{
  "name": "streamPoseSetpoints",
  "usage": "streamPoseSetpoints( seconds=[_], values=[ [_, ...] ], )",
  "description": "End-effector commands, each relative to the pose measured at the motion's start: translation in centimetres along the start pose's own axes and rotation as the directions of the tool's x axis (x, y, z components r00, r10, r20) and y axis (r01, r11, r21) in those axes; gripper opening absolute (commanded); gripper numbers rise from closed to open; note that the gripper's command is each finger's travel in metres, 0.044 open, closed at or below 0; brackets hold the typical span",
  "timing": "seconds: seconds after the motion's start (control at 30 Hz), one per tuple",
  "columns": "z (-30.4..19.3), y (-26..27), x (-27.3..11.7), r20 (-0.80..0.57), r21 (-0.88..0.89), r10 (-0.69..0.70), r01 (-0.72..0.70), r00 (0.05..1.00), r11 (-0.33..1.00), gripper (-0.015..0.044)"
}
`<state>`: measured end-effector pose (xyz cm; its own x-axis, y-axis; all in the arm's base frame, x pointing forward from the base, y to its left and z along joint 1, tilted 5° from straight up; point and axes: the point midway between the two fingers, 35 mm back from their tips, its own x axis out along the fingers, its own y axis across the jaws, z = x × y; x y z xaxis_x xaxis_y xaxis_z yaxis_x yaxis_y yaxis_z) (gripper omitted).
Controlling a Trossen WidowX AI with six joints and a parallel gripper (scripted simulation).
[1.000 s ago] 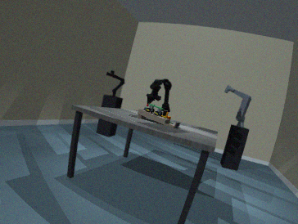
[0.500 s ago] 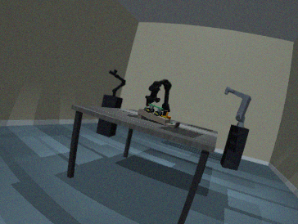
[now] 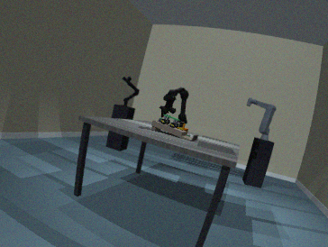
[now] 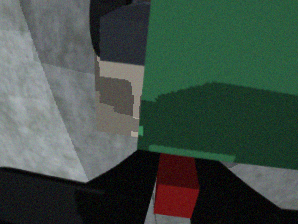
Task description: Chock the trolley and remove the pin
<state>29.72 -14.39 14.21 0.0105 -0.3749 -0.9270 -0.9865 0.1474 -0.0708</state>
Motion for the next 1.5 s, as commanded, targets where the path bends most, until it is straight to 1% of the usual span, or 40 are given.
streamPoseSetpoints(
  seconds=[0.0,0.03,1.47],
  values=[
    [0.0,-0.1,-0.1,0.0,0.001,-0.004,0.004,1.0,1.0,0.0025],
    [0.0,-0.1,-0.1,0.0,0.001,-0.004,0.004,1.0,1.0,0.0],
    [-0.2,0.2,-2.3,0.002,-0.003,-0.002,0.002,1.0,1.0,0.0]
  ],
)
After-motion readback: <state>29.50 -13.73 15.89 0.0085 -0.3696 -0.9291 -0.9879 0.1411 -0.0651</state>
